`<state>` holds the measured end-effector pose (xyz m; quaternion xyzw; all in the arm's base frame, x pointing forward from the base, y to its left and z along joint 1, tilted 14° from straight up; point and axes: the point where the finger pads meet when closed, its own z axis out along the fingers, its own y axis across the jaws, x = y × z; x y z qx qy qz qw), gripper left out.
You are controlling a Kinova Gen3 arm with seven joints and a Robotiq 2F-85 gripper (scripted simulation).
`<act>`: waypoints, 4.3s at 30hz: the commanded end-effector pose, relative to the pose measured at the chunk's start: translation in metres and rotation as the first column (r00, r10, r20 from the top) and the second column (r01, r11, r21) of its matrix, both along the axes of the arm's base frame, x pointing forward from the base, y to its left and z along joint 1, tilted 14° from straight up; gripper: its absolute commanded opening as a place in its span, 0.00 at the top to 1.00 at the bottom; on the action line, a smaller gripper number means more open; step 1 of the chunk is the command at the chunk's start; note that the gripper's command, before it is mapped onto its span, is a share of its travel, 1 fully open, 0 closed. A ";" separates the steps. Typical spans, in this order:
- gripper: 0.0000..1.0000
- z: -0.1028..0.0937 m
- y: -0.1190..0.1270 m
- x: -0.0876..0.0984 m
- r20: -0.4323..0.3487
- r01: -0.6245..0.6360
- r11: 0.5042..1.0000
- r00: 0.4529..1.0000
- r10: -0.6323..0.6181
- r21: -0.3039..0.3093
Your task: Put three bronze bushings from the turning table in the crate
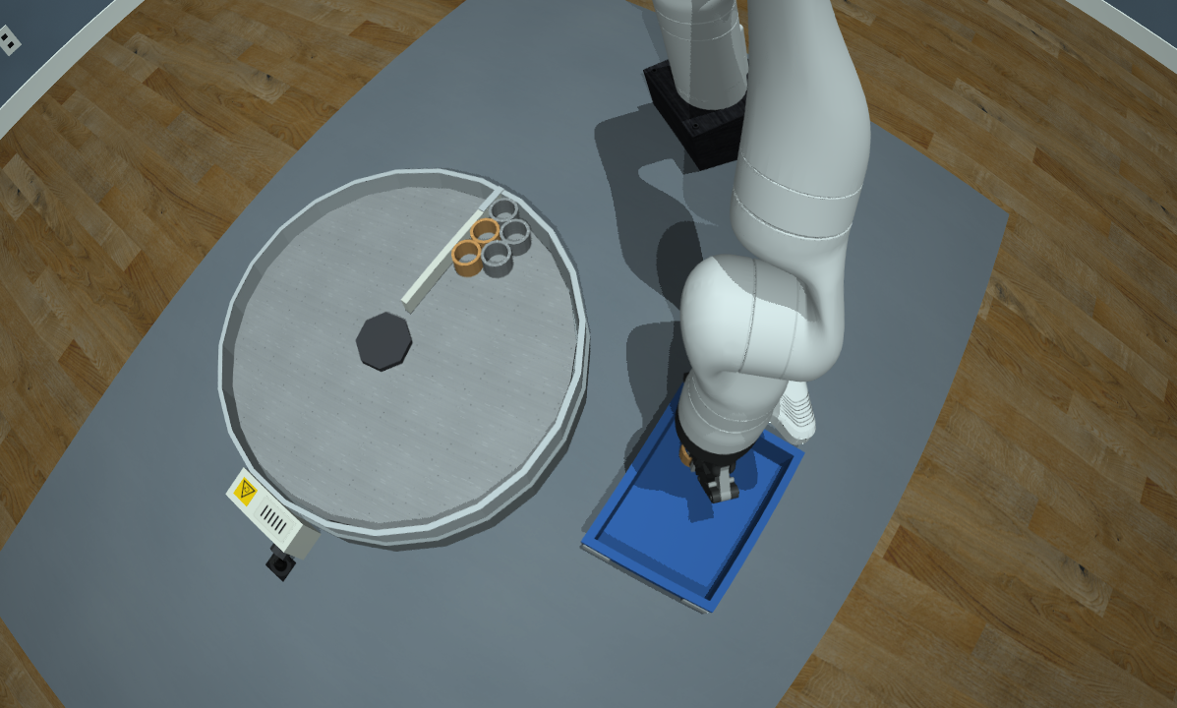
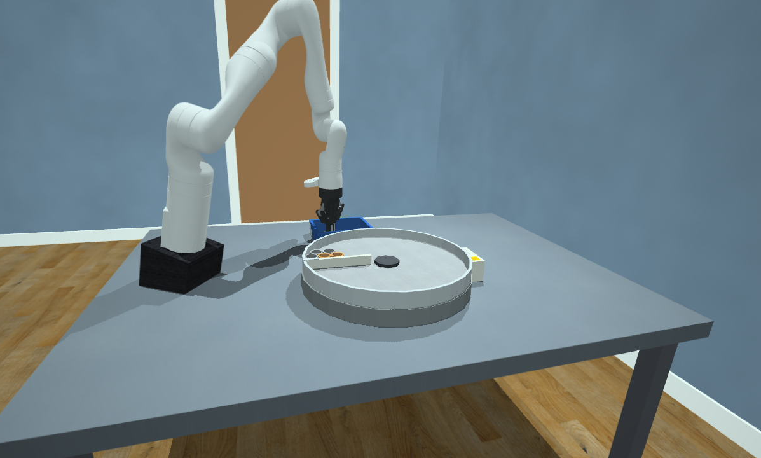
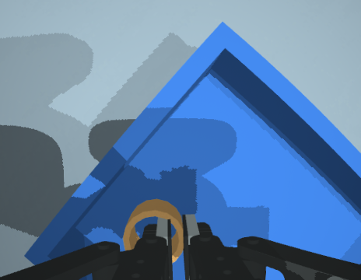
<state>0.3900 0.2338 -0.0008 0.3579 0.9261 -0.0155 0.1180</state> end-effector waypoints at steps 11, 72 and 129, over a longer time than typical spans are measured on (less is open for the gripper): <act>1.00 -0.003 0.000 0.001 0.000 0.001 1.000 1.000 -0.001 0.000; 0.84 -0.003 0.000 0.001 0.000 0.001 1.000 1.000 -0.001 0.000; 0.84 0.007 0.001 0.000 0.000 0.001 1.000 1.000 -0.001 -0.001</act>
